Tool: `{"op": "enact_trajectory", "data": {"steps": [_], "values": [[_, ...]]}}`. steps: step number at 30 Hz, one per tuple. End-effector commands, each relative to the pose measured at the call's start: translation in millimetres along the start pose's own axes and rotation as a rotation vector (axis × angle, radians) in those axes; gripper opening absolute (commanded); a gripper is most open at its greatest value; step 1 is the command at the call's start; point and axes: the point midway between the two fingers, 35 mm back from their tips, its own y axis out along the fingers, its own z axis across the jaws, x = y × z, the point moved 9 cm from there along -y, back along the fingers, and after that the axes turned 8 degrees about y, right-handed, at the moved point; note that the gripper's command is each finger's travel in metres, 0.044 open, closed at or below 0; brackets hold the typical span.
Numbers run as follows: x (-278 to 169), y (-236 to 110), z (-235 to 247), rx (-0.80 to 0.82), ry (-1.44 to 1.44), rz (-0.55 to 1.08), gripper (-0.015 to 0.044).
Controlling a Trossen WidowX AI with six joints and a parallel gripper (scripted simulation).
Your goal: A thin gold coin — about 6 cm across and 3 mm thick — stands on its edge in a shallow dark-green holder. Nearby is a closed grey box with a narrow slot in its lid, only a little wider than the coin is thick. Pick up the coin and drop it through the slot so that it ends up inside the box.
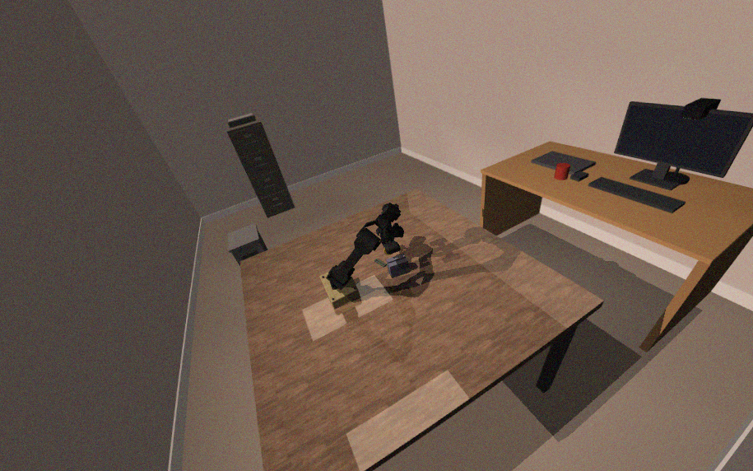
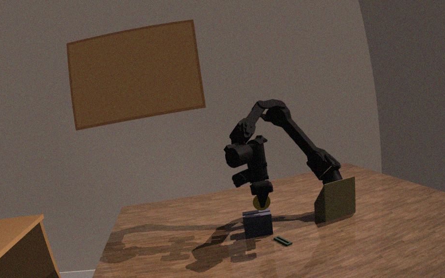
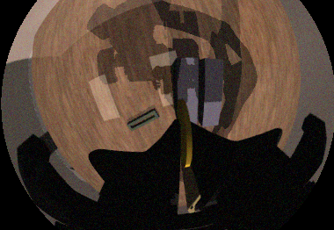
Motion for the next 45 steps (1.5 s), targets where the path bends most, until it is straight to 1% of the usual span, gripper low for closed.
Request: {"op": "enact_trajectory", "data": {"steps": [1,11,16,37,45], "values": [[8,-3,-9,0.003,0.002,-0.010,0.0000],[22,-2,-28,-0.004,0.004,-0.011,0.0000],[18,1,-23,-0.007,0.004,-0.002,0.0000],[27,-5,-29,-0.007,0.005,-0.002,0.0000],[24,-2,-27,-0.009,0.007,0.003,0.0000]]}}
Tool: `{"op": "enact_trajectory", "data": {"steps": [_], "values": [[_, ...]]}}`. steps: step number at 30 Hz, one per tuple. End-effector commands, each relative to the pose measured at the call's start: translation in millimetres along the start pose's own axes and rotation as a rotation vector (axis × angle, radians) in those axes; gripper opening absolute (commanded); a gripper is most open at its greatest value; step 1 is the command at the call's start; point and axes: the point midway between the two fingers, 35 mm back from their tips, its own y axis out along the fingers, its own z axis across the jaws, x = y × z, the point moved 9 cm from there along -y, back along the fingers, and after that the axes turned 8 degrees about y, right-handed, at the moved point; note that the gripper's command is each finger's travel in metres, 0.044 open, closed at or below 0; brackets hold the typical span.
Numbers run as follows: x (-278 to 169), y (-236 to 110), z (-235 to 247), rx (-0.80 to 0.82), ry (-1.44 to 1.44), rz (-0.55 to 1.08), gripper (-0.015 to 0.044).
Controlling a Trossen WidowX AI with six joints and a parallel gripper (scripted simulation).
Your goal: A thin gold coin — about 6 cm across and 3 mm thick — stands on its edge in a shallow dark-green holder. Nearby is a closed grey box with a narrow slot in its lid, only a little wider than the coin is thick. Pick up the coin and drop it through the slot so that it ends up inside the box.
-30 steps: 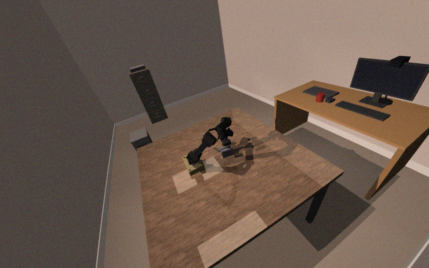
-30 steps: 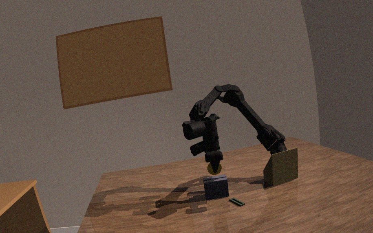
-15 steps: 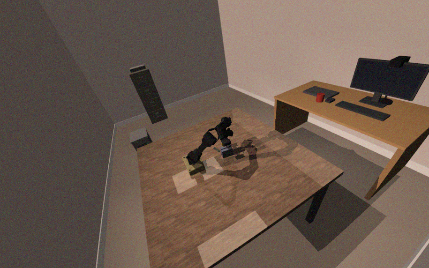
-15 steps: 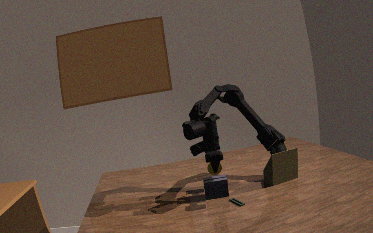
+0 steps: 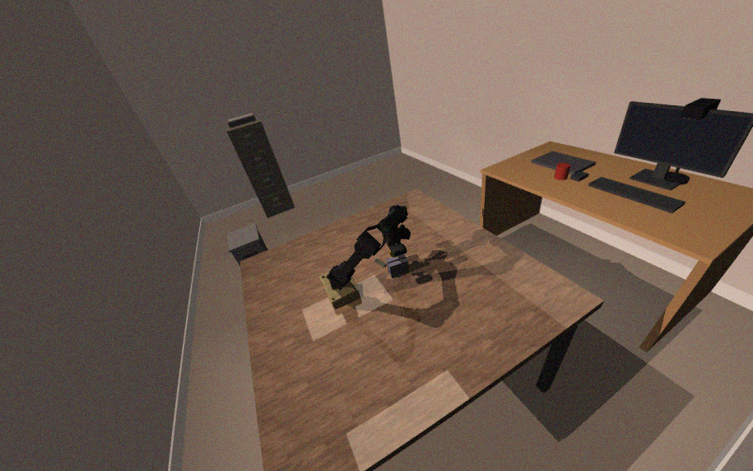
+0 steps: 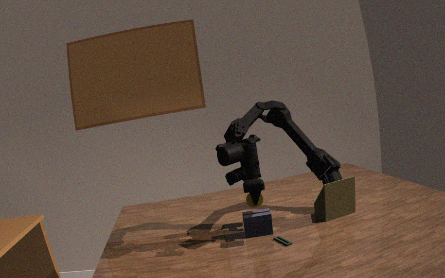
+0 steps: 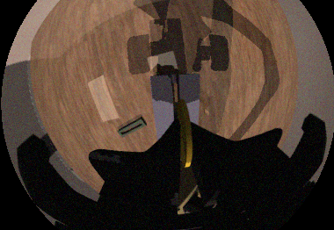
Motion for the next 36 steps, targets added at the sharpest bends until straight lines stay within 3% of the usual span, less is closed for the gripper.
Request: {"op": "enact_trajectory", "data": {"steps": [1,33,36], "values": [[-1,0,0,-0.001,0.000,0.000,0.0000],[0,20,0,-0.002,-0.010,0.000,0.0000],[0,18,0,0.002,-0.003,0.002,0.0079]]}}
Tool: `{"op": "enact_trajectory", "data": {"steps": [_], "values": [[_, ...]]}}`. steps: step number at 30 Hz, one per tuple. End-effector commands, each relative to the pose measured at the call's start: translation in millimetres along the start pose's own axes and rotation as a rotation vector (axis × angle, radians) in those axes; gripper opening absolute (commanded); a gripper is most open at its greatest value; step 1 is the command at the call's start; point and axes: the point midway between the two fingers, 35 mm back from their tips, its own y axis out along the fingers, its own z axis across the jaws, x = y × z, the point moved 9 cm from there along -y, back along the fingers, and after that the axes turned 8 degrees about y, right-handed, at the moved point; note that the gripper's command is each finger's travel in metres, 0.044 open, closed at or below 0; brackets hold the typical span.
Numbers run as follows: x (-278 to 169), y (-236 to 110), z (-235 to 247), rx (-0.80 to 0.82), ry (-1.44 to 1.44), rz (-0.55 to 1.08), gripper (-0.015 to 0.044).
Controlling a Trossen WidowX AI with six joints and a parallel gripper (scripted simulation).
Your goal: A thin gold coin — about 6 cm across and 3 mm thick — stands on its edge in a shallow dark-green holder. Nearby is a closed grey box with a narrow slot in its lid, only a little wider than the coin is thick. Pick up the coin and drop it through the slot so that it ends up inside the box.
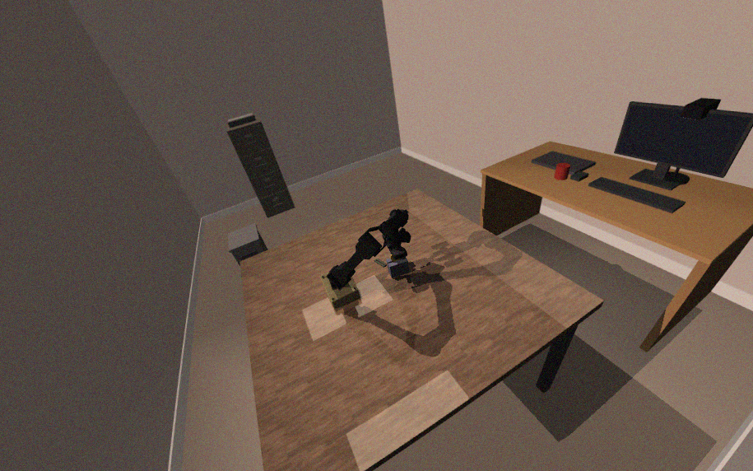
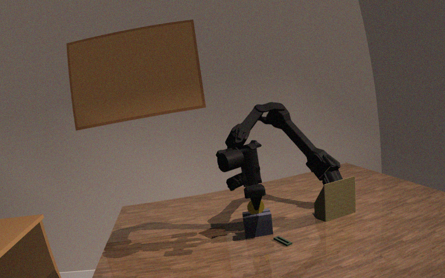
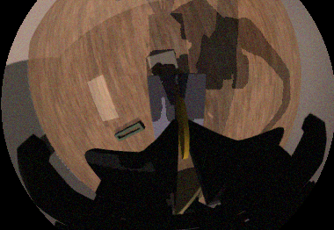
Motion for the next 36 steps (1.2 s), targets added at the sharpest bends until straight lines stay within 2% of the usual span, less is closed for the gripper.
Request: {"op": "enact_trajectory", "data": {"steps": [1,3,12,21,23,26,36], "values": [[0,0,0,0.000,0.001,0.000,0.0105],[0,0,0,0.000,0.001,0.000,0.0158],[0,0,0,0.000,0.001,0.000,0.0161],[0,-20,0,0.000,-0.001,0.000,0.0397],[-1,-39,0,-0.003,-0.004,0.001,0.0440],[-3,-60,-2,-0.008,-0.008,0.002,0.0440],[-3,-60,-2,-0.008,-0.008,0.002,0.0440]]}}
